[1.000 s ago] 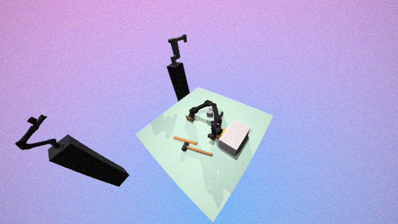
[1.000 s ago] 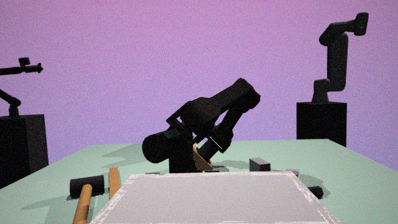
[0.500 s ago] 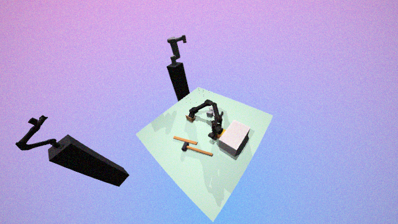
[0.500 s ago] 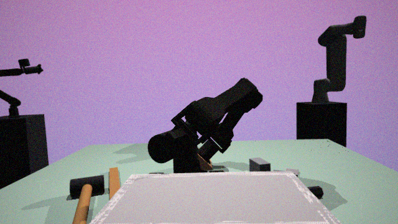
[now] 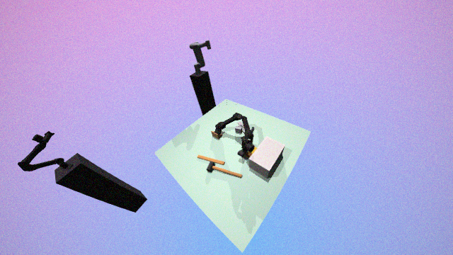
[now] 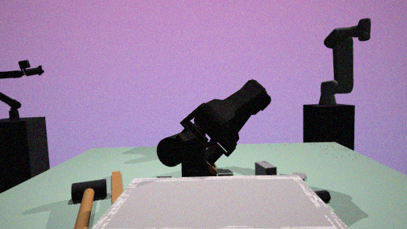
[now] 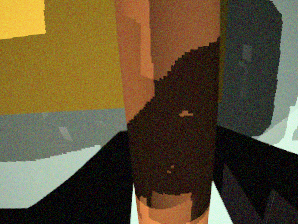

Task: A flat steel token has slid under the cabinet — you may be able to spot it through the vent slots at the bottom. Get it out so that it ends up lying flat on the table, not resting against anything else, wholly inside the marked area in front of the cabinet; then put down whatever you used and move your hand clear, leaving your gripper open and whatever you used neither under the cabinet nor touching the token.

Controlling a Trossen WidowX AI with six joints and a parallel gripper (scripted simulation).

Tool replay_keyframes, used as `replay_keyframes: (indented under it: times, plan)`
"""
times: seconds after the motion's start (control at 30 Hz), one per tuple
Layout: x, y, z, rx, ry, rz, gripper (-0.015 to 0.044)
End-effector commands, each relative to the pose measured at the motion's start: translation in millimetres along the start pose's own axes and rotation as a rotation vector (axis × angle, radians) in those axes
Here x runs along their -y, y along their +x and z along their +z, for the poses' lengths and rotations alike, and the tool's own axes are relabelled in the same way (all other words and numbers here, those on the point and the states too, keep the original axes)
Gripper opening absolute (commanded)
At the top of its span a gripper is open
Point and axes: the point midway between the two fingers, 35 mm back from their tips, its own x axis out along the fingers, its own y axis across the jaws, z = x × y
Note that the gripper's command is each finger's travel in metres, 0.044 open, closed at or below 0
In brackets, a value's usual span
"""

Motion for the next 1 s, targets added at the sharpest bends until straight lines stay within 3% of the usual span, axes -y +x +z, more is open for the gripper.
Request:
replay_keyframes:
  times: [0.0, 0.97]
  plan:
    - [-8.3, 1.0, 1.7, 0.000, -0.014, 0.004, 0.0000]
    - [-6.4, 1.0, -9.3, 0.000, -0.014, 0.004, 0.0000]
